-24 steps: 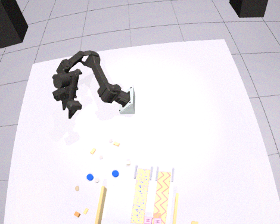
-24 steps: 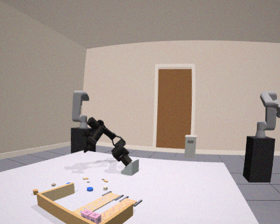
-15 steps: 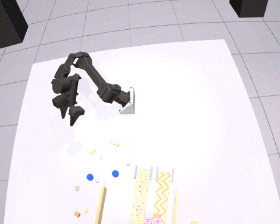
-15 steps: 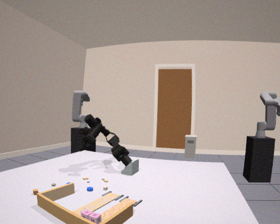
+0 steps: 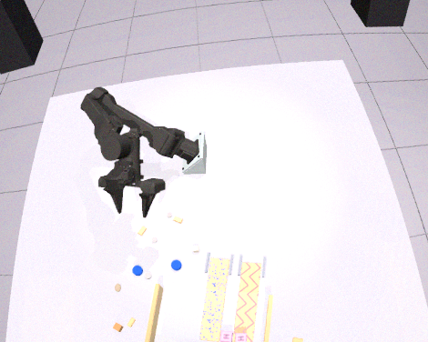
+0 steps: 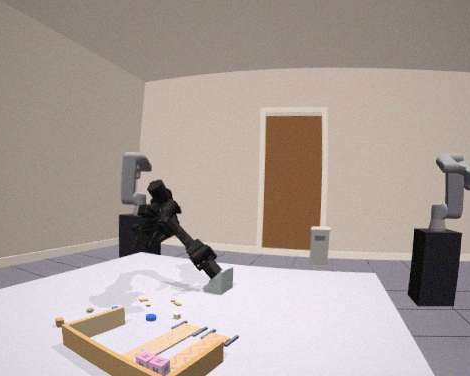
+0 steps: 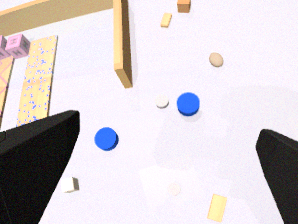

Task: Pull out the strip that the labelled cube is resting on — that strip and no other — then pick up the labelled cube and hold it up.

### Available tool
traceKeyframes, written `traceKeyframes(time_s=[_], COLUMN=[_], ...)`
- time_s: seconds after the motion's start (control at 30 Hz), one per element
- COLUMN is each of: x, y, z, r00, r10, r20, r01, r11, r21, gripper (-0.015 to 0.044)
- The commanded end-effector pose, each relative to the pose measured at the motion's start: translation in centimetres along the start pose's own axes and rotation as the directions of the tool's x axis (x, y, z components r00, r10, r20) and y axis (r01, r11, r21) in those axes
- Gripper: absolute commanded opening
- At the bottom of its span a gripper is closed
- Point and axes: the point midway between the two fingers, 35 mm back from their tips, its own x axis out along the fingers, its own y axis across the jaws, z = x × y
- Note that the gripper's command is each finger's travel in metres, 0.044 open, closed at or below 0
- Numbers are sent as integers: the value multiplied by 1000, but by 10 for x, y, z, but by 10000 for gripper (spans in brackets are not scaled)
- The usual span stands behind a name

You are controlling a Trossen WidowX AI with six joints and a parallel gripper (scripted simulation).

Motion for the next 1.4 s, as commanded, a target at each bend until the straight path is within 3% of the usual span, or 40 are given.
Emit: traceKeyframes(time_s=[0.0, 0.33, 0.93, 1.37], x=[11, 18, 18, 65], y=[70, 179, 180, 247], z=[0, -31, -31, -27], r00=[996, 976, 976, 958], r10=[87, 211, 212, 123], r20=[22, 55, 55, -259], r01=[-82, -167, -167, -213], r11=[982, 884, 882, 910], r21=[-170, -437, -440, -357], gripper=[400, 400, 400, 59])
